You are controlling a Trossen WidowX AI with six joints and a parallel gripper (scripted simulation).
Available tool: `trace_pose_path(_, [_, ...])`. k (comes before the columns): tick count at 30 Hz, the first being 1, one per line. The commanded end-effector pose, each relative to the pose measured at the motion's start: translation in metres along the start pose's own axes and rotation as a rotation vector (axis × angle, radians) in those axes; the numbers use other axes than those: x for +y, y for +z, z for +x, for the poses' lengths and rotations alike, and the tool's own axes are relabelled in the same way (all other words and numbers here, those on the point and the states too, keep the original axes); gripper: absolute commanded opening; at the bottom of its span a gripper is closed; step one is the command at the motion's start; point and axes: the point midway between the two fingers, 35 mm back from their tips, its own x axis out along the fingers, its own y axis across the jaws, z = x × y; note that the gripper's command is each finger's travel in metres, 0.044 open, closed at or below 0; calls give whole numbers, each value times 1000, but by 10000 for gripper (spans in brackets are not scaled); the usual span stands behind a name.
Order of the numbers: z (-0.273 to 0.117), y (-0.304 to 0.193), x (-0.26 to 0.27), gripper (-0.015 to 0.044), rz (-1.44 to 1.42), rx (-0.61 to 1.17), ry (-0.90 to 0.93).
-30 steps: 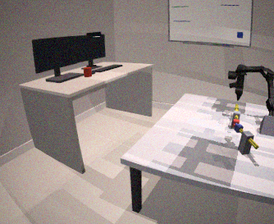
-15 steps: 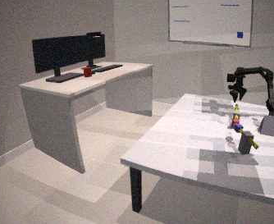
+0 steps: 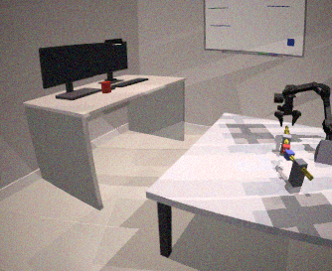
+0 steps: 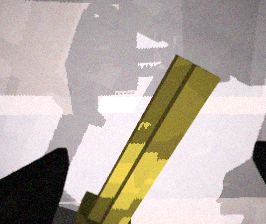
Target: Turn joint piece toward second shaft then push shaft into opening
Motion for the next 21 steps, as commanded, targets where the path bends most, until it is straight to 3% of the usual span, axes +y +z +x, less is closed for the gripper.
trace_pose_path(1, [7,0,0,440,143,1,-9])
trace_pose_path(11, [24,2,-1,440,484,5,-28])
trace_pose_path(21, [29,2,-1,440,507,5,-30])
